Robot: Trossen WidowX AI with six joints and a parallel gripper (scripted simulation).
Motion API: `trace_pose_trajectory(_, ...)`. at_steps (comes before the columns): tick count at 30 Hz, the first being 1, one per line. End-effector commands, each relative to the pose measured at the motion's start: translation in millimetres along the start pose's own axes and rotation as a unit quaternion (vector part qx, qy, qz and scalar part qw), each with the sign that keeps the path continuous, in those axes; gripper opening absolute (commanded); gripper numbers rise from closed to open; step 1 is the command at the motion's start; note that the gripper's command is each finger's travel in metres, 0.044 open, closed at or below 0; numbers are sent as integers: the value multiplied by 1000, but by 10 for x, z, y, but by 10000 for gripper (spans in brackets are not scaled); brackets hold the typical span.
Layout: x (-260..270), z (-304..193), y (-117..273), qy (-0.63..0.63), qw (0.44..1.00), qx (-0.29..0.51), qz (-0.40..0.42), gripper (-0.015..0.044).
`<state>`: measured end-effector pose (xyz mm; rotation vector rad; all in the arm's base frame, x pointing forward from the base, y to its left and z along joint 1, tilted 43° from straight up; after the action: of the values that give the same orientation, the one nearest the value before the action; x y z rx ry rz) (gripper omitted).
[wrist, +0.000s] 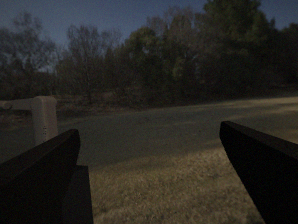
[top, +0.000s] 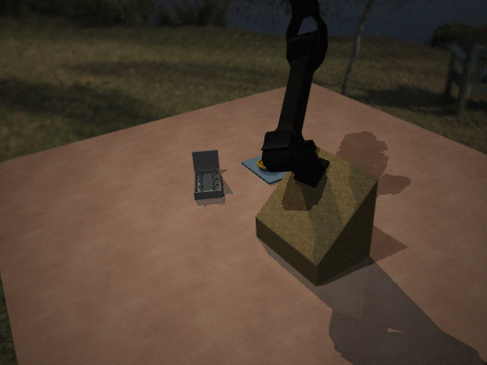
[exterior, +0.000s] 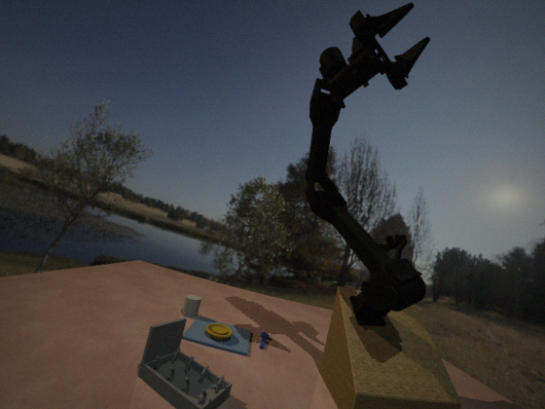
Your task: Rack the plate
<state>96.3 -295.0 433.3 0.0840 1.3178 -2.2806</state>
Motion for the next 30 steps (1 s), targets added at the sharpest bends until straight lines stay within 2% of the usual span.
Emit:
trace_pose_trajectory(1,3,-6,-13,1,1000,2,-1,400)
trace_pose_trajectory(20,231,-710,-1329,105,970,211,-64,400)
trace_pose_trajectory(25,145,-881,-1402,93,961,241,-101,400)
trace_pose_trajectory(30,115,-1154,-1709,110,940,299,-123,400)
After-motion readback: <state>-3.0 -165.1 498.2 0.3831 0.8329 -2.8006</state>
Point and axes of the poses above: the point midway between the two fingers, 35 mm back from their tips, its own y axis back along the fingers, its own x axis across the jaws, z = x × y, the point moved 9 cm from there along y, back along the fingers, and after that the axes turned 5 degrees about -y, right-handed, at the moved point
